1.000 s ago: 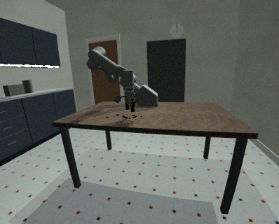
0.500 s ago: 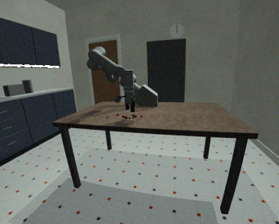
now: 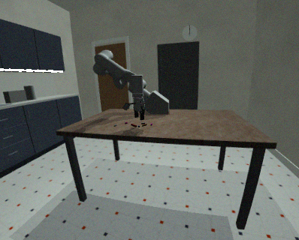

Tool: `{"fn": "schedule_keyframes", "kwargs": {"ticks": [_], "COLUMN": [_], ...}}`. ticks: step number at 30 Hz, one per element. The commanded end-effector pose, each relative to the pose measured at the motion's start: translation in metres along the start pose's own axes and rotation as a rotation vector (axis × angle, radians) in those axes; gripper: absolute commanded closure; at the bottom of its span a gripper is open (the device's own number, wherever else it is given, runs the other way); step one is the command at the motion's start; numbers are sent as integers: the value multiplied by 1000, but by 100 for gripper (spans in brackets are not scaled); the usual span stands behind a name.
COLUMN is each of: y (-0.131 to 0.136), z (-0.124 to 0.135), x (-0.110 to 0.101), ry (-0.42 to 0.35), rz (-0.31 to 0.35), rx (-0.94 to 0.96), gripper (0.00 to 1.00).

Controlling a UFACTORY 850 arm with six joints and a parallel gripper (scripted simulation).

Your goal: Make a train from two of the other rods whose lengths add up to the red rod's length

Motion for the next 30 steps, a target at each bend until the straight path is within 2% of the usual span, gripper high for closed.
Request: {"fn": "schedule_keyframes", "kwargs": {"ticks": [1,13,15,17,25,29,30], "y": [2,80,80,104,156,164,164], "z": [-4,-82,-82,-100,-131,-136,-136], "x": [-1,-7,-7,-8,-9,-9,-9], "ry": [0,-1,-1,0,2,2,2], "rz": [-2,-5,-5,-4,0,1,1], "rx": [-16,-435,-435,-552,-789,-825,-825], "gripper": [0,0,0,0,0,0,76]}}
Point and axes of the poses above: the point where the finger pads meet when closed, its own x axis out along the fingers, its own y axis across the jaws, z = x × y, the point moved 8 cm from there along -x, back along the fingers, and after that the axes turned 4 degrees about -x, right-handed, at the moved point
